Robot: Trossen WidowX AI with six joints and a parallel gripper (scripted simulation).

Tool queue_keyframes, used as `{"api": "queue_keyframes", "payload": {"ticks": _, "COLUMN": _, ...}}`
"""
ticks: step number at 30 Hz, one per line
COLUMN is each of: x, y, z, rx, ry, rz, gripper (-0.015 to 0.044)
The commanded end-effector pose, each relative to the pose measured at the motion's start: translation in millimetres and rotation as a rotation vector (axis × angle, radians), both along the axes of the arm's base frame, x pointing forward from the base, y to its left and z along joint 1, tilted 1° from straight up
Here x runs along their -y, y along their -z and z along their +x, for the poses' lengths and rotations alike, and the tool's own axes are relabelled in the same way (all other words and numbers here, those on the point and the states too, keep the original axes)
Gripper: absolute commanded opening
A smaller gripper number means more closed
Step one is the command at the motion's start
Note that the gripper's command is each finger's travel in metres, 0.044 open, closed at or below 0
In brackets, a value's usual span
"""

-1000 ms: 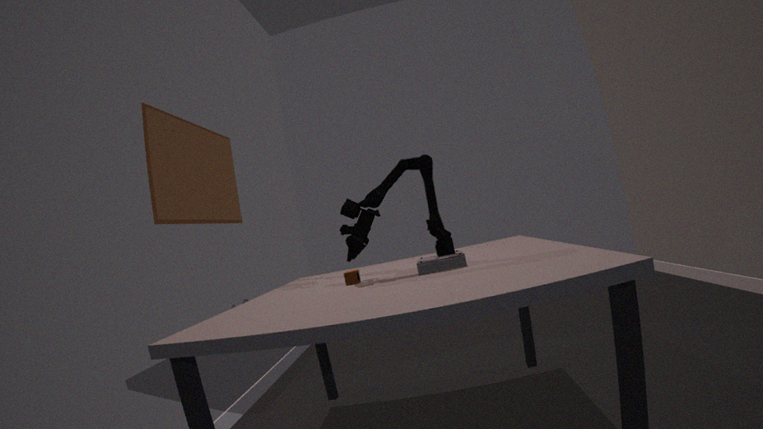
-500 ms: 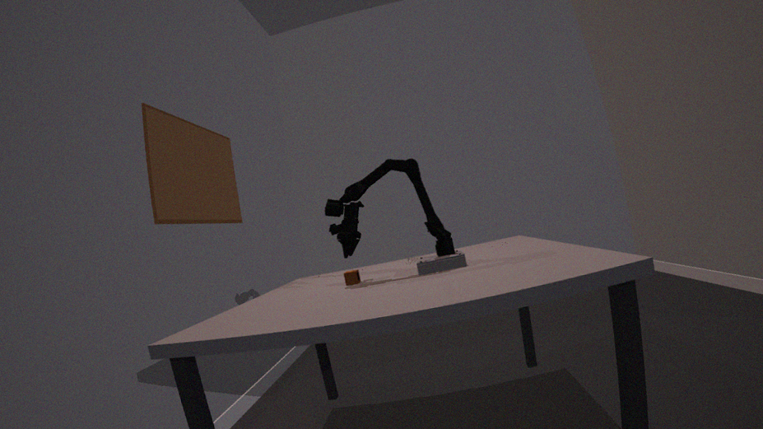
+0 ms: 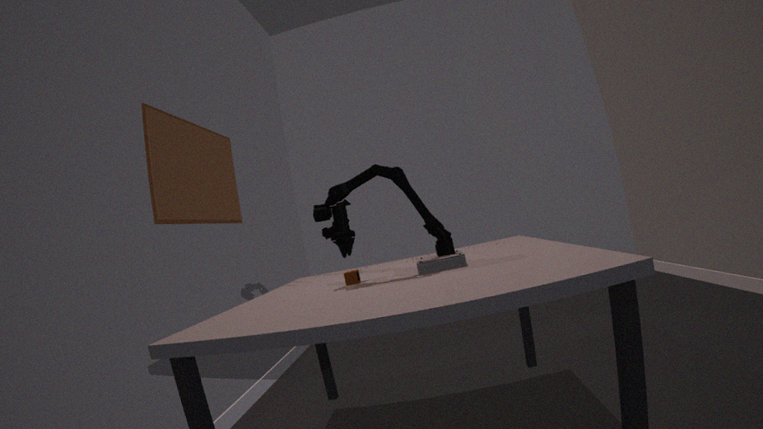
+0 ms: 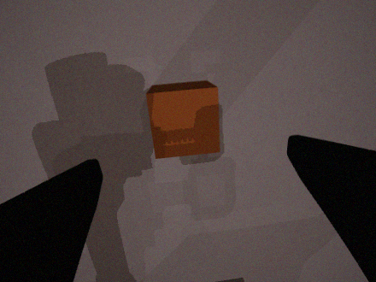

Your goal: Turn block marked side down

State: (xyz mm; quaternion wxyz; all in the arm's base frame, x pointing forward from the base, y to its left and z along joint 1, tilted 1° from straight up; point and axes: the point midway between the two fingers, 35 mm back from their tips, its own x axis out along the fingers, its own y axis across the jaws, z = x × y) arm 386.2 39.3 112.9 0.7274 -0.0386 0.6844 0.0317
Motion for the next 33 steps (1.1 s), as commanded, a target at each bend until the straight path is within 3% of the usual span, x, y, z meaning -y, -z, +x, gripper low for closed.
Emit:
{"api": "queue_keyframes", "payload": {"ticks": 1, "x": 0, "y": 27, "z": -1, "rx": -0.023, "ry": 0.005, "rz": 0.001, "gripper": 0.0440}}
{"api": "queue_keyframes", "payload": {"ticks": 33, "x": 0, "y": 77, "z": 0, "rx": -0.023, "ry": 0.005, "rz": 0.001, "gripper": 0.0440}}
